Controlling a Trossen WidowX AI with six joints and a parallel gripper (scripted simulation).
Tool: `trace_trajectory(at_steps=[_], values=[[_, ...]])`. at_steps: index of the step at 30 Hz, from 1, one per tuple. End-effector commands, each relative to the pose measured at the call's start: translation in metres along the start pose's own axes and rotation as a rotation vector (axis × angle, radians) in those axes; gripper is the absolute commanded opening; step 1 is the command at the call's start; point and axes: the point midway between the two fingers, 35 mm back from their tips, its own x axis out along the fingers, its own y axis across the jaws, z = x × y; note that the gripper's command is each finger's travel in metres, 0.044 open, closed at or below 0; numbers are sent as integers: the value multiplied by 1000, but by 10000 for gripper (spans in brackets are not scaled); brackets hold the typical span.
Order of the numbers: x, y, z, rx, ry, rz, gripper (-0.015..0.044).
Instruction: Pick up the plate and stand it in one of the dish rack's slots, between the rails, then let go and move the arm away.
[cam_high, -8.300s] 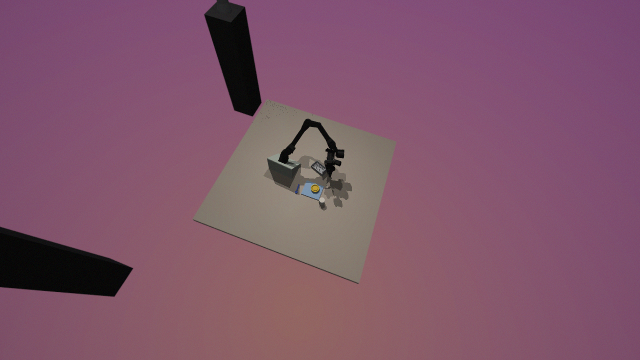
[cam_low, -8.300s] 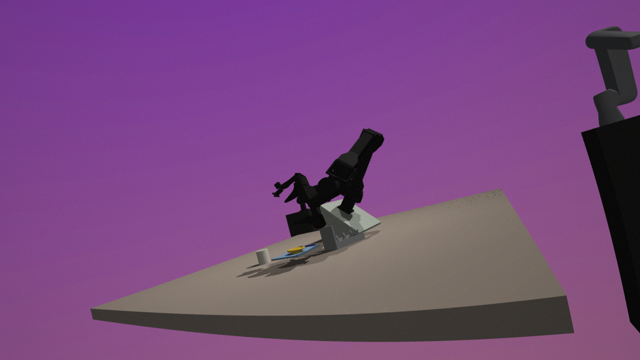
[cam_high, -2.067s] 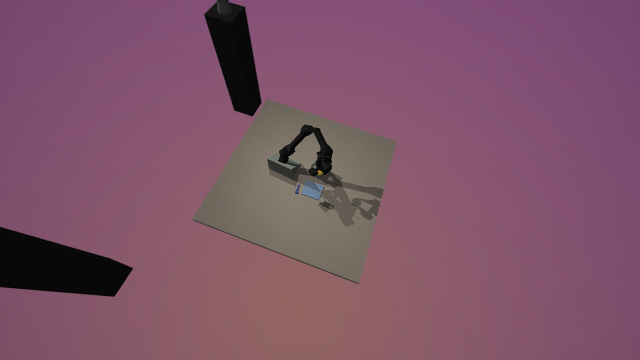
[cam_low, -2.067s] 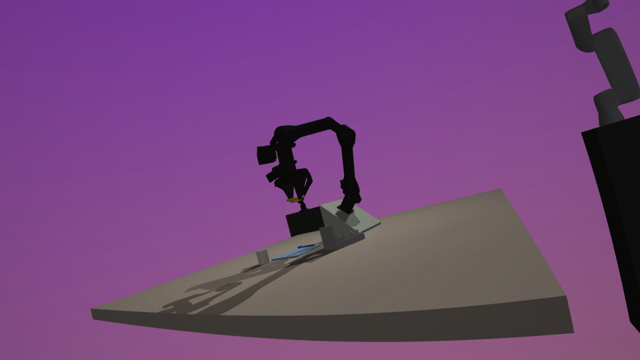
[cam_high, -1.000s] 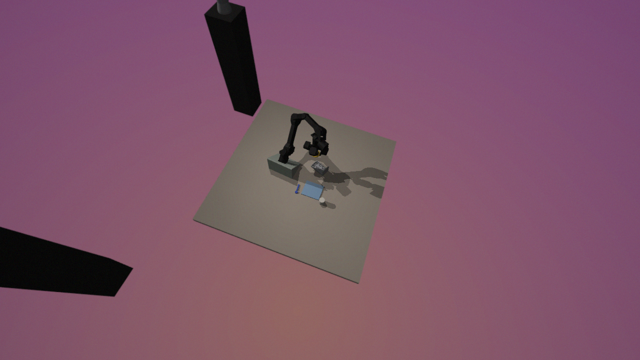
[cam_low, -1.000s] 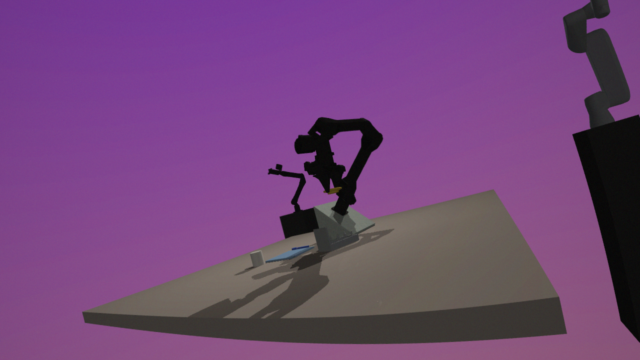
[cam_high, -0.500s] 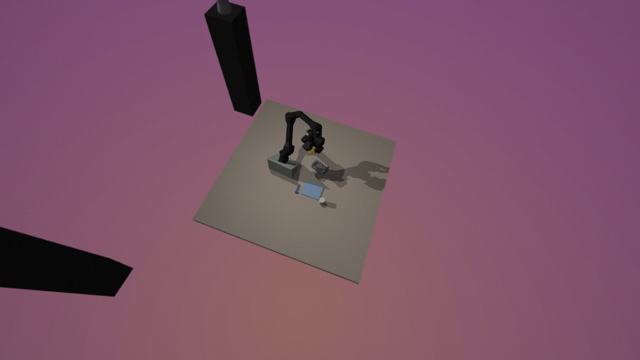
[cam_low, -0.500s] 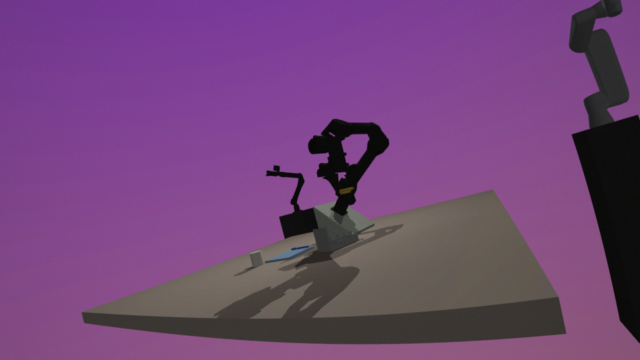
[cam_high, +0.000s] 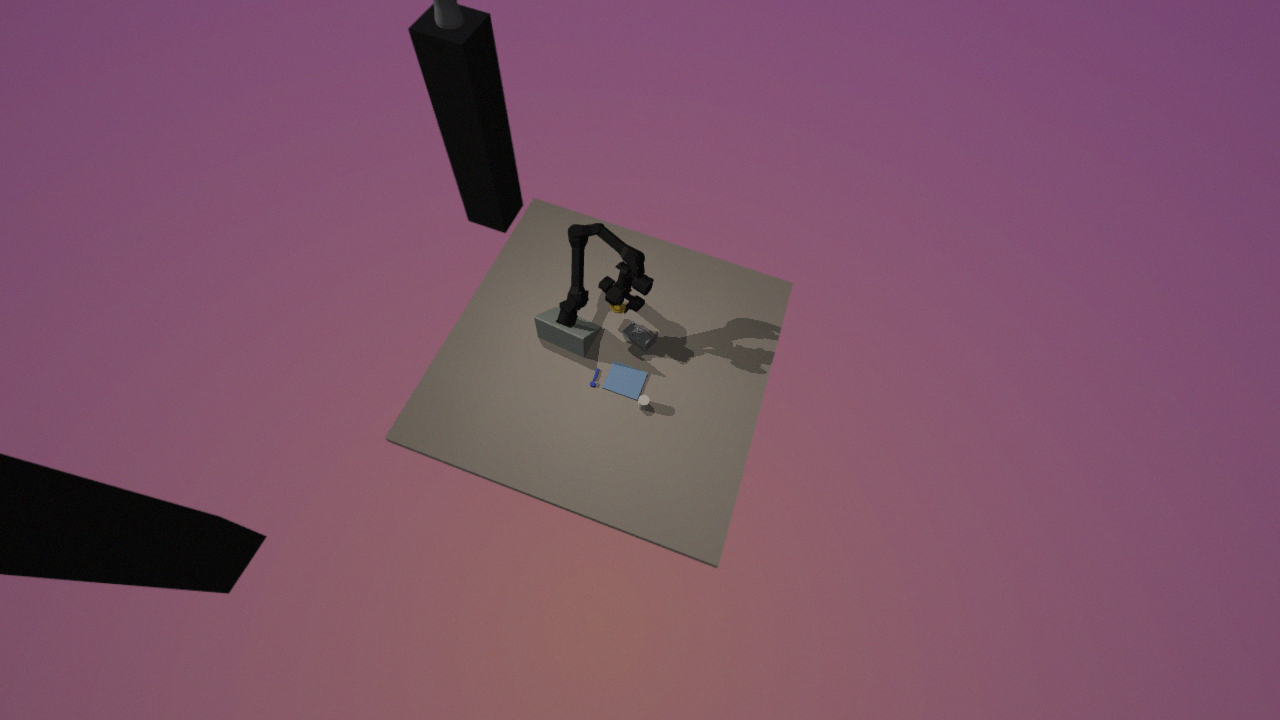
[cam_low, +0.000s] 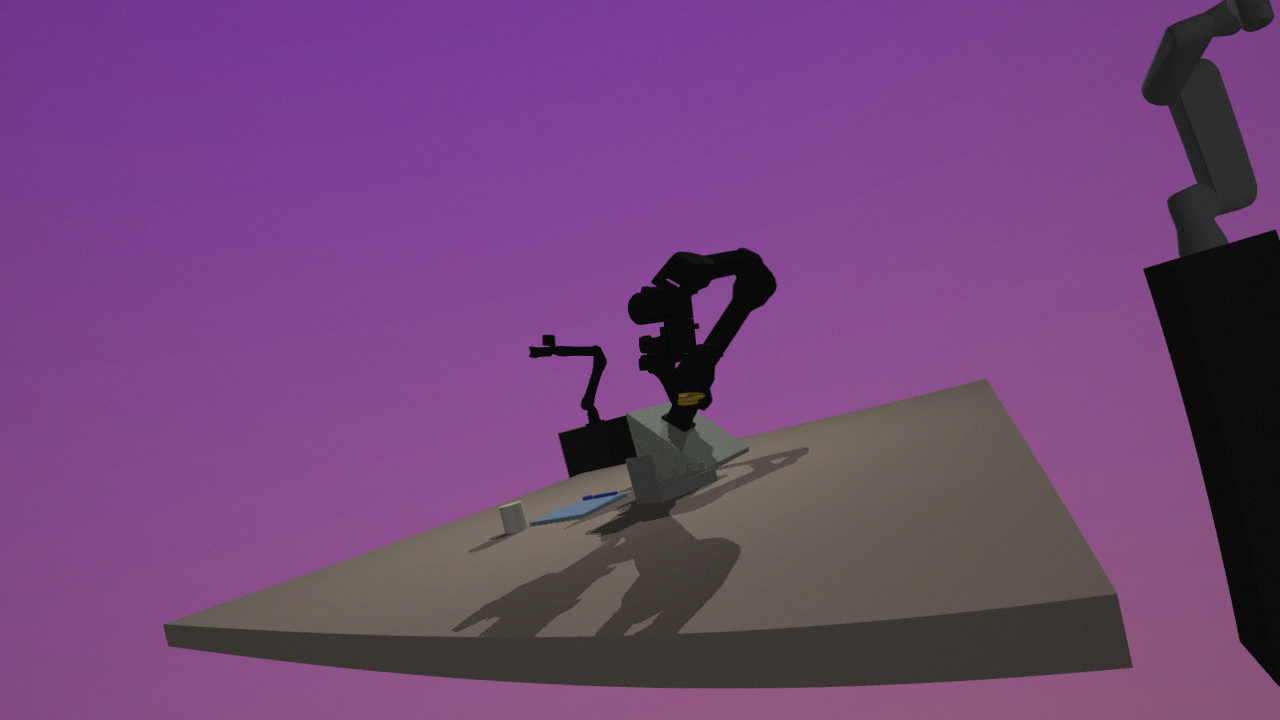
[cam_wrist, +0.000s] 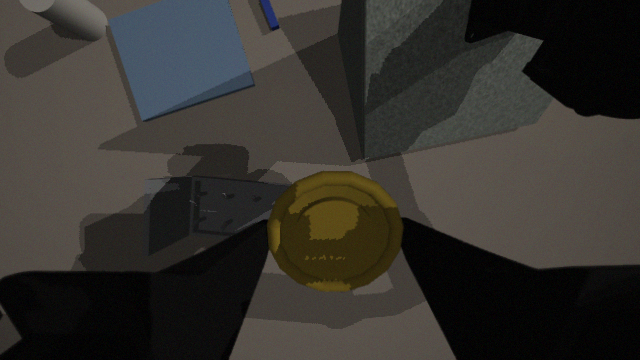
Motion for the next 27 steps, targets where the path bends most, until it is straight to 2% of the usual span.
trace_trajectory(at_steps=[1, 27], values=[[9, -2, 5, -51, -82, -1, 0], [51, 4, 29, -377, -530, 62, 0]])
